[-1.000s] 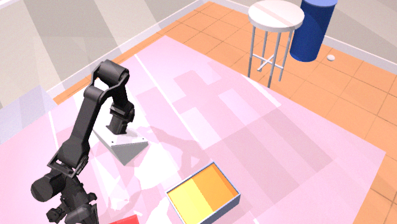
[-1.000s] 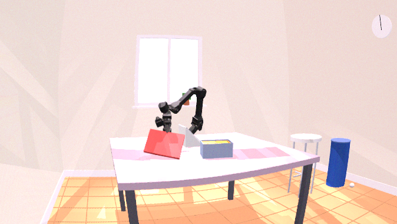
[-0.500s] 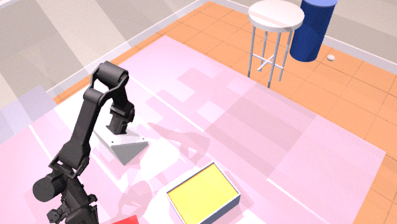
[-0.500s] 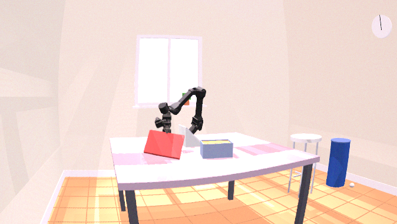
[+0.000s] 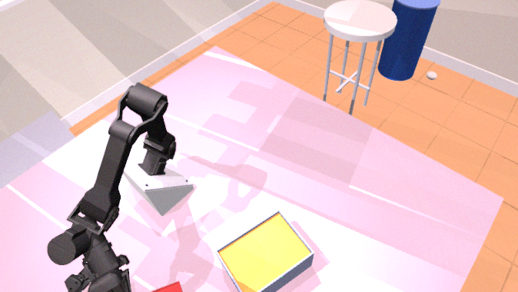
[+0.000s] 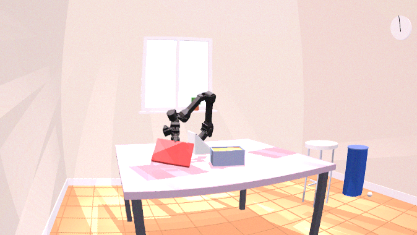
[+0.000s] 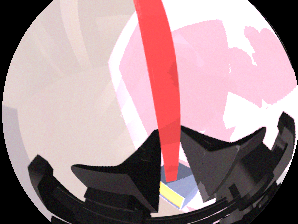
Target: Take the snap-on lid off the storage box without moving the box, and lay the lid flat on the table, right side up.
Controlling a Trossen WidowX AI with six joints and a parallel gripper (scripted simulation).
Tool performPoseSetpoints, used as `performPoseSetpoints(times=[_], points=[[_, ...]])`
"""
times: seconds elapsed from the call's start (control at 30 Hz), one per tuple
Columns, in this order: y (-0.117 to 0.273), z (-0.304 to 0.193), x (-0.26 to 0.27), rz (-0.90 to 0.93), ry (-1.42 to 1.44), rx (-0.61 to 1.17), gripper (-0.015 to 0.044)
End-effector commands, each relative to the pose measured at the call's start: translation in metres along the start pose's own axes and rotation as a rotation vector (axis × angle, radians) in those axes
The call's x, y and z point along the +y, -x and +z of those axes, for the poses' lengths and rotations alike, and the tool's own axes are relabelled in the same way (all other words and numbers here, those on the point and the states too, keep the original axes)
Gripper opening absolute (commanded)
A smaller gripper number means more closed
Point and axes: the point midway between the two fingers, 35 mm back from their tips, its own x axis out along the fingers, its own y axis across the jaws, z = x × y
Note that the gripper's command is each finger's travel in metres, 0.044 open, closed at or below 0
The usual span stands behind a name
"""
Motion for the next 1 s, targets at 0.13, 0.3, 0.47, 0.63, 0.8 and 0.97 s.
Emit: performPoseSetpoints(times=[0.13,0.3,0.47,0.63,0.8,0.97], points=[[-0.012,-0.005,-0.016,-0.033,-0.006,0.008,0.0],[-0.014,-0.005,-0.019,-0.033,-0.006,0.008,0.0],[-0.017,-0.005,-0.022,-0.033,-0.006,0.008,0.0],[-0.019,-0.005,-0.026,-0.033,-0.006,0.008,0.0],[-0.022,-0.005,-0.029,-0.033,-0.006,0.009,0.0],[-0.024,-0.005,-0.032,-0.033,-0.007,0.009,0.0]])
